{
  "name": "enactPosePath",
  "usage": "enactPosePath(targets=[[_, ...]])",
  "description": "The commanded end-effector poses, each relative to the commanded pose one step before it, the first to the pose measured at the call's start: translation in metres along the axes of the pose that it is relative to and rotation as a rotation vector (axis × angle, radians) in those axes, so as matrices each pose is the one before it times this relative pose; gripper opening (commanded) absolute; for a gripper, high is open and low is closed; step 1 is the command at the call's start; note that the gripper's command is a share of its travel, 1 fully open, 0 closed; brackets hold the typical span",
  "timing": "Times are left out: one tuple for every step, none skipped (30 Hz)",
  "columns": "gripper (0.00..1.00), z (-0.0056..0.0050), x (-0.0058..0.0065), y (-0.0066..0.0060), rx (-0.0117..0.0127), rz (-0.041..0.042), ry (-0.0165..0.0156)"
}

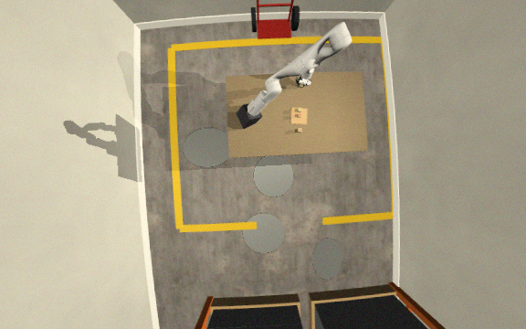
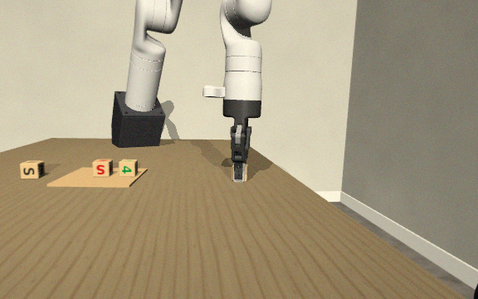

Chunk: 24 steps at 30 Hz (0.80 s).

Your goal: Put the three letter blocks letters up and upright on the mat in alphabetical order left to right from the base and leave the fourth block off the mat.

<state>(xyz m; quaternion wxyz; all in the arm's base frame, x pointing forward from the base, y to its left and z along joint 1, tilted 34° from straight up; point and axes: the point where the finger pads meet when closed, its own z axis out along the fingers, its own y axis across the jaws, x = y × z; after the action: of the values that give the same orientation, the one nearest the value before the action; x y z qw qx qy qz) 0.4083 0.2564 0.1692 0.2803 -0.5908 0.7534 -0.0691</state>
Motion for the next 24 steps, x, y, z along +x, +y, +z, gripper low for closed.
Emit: enactPosePath(targets=[[0.26, -0.00027, -0.00025, -0.00025, 0.0006, 0.0, -0.00059], [0.26, -0.00007, 0.0, 0.0, 0.0, 0.0, 0.0], [0.26, -0.0001, 0.0, 0.0, 0.0, 0.0, 0.0], [0.26, -0.00014, 0.0, 0.0, 0.0, 0.0, 0.0], [0.26, -0.00018, 0.0, 0.0, 0.0, 0.0, 0.0], [0.26, -0.00022, 0.0, 0.0, 0.0, 0.0, 0.0], [0.26, -0.00027, 0.0, 0.0, 0.0, 0.0, 0.00001], [0.26, -0.00033, 0.0, 0.0, 0.0, 0.0, 0.0], [0.26, -0.00039, 0.0, 0.0, 0.0, 0.0, 0.0], [0.26, -0.00045, 0.0, 0.0, 0.0, 0.0, 0.0], [0.26, -0.00051, 0.0, 0.0, 0.0, 0.0, 0.0], [0.26, -0.00057, 0.0, 0.0, 0.0, 0.0, 0.0], [0.26, -0.00064, 0.0, 0.0, 0.0, 0.0, -0.00001], [0.26, 0.0, 0.0, 0.0, 0.0, 0.0, 0.0], [0.26, 0.0, 0.0, 0.0, 0.0, 0.0, 0.0], [0.26, -0.00071, 0.0, 0.00001, 0.0, -0.00001, -0.00002], [0.26, -0.00077, 0.0, 0.0, 0.0, 0.0, 0.0], [0.26, -0.00083, 0.0, -0.00001, 0.0, 0.00001, 0.00002], [0.26, -0.0009, 0.0, 0.0, 0.0, 0.0, 0.00001], [0.26, -0.00097, 0.0, 0.0, 0.0, 0.0, 0.0], [0.26, -0.00104, 0.0, 0.00001, 0.0, -0.00001, -0.00001], [0.26, -0.0011, 0.0, 0.00001, 0.0, -0.00001, -0.00001], [0.26, -0.00116, 0.00001, -0.00001, 0.0, 0.00001, 0.00002], [0.26, -0.00122, 0.0, 0.0, 0.0, 0.0, 0.00001]])
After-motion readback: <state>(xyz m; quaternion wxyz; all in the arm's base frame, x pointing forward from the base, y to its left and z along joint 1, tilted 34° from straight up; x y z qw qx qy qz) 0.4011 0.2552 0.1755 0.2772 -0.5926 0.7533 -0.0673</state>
